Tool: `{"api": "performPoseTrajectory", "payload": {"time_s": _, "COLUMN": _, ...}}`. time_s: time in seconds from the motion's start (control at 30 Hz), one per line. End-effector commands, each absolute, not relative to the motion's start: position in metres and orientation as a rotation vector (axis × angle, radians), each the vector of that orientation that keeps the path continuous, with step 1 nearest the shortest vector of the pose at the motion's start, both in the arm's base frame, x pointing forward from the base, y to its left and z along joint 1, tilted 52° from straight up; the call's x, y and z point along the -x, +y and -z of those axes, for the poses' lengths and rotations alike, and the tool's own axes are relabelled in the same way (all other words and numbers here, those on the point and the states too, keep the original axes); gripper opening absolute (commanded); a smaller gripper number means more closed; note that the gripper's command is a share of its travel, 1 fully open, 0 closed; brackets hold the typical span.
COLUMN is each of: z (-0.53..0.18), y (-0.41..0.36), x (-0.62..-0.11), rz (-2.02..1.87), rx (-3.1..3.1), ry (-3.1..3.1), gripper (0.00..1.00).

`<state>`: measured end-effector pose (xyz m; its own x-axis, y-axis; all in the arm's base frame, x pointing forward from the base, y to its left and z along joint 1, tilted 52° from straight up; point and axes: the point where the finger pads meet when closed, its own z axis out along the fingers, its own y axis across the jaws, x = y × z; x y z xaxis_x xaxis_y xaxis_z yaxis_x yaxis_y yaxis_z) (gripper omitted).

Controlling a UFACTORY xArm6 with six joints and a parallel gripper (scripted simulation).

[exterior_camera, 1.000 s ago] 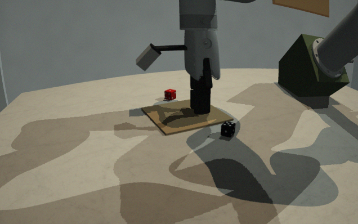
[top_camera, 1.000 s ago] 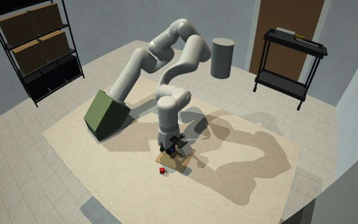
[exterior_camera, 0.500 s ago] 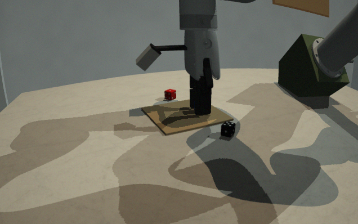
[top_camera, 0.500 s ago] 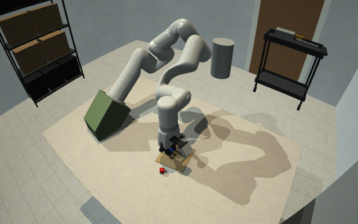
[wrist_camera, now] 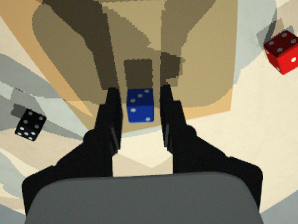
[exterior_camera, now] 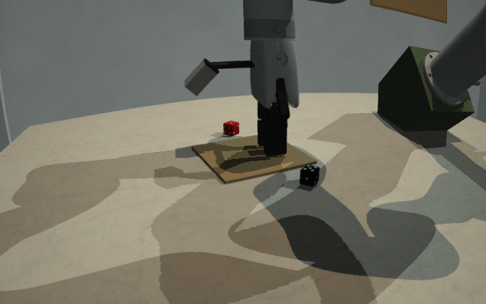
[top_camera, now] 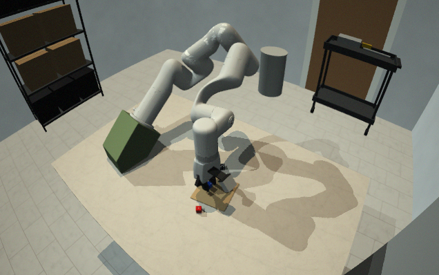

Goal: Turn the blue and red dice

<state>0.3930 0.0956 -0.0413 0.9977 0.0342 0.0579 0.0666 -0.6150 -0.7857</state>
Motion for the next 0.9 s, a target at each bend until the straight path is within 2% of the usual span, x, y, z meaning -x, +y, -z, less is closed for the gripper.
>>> {"api": "performPoseTrajectory", "payload": {"time_s": 0.0, "z": 0.037, "y": 0.089, "x": -0.394, "rz": 0.05, "rx": 2.235, "ry": -0.069, "gripper": 0.36}}
{"api": "performPoseTrajectory", "payload": {"time_s": 0.87, "z": -0.014, "y": 0.024, "x": -0.393, "rz": 0.05, "rx": 2.235, "ry": -0.069, "gripper": 0.36}}
